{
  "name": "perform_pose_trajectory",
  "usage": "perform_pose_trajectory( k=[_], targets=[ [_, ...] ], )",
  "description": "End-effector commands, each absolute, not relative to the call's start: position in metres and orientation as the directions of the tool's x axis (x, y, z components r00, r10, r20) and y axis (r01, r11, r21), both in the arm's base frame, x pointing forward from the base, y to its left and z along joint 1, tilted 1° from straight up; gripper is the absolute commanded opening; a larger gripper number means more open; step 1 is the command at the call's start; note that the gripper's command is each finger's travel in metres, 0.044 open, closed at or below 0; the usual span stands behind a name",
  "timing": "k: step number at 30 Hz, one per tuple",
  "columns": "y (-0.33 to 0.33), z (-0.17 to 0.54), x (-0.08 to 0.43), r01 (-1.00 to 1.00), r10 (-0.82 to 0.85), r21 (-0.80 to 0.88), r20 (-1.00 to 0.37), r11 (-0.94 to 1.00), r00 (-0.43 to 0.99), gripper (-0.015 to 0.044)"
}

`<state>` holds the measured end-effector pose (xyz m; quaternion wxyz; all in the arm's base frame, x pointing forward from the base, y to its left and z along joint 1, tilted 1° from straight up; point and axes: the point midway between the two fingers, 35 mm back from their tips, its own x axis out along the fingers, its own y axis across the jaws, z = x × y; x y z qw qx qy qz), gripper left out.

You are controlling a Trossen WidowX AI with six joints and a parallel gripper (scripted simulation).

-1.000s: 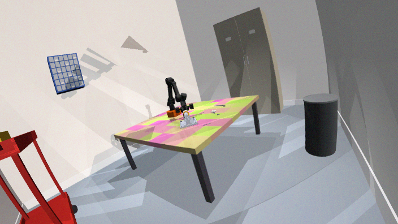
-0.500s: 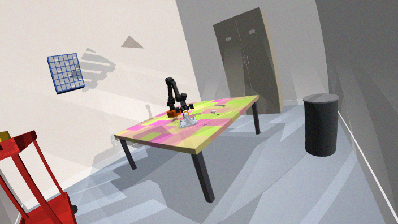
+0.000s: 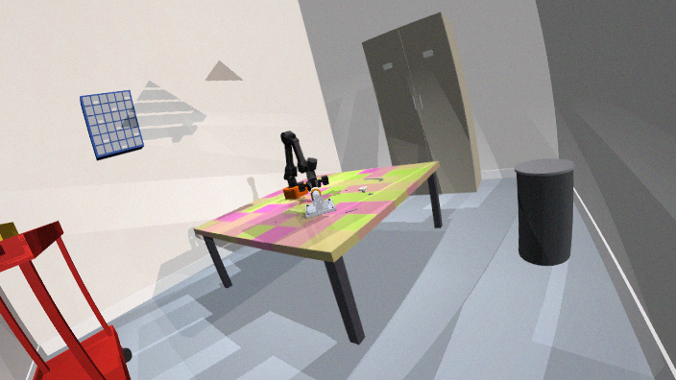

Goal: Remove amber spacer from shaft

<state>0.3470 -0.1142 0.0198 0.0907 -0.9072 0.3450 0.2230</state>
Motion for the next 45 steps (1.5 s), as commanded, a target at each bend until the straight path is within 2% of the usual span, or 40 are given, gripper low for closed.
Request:
perform_pose_trajectory(
  k=[1, 45],
  targets=[
    [-0.1137, 0.0195, 0.3460, -0.669, -0.586, -0.014, -0.467, -0.743, 0.661, 0.0000],
    [-0.1106, 0.0193, 0.3426, -0.669, -0.586, -0.014, -0.468, -0.743, 0.661, 0.0000]
  ],
)
